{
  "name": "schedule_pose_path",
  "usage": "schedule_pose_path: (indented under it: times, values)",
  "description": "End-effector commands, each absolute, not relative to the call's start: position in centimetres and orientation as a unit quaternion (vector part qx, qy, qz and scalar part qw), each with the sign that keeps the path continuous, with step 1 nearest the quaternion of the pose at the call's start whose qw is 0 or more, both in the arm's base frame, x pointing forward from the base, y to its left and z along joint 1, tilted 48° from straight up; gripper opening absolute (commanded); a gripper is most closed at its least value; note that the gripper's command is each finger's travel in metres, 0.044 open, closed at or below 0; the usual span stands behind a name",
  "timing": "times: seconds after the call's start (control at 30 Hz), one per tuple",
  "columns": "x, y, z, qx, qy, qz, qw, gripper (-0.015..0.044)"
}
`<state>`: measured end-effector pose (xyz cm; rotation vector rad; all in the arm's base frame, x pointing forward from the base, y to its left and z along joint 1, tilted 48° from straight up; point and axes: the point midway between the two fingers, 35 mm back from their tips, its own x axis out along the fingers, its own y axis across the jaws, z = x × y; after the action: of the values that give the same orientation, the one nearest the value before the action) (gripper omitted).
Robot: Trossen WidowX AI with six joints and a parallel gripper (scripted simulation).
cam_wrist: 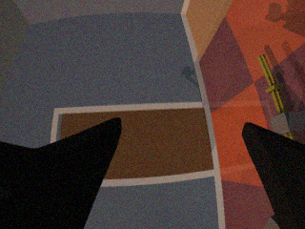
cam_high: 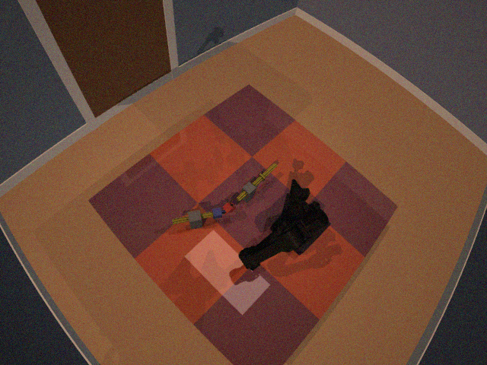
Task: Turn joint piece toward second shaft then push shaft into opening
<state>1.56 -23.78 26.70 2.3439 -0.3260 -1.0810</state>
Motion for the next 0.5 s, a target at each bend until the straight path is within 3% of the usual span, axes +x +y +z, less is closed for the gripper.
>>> schedule_pose_path:
  times: [0.0,0.47]
  values:
    - [2.9,-23.9,25.8,0.863,-0.064,-0.395,0.307,0.0440]
    - [7.6,-23.4,23.4,0.821,0.111,-0.350,0.438,0.0440]
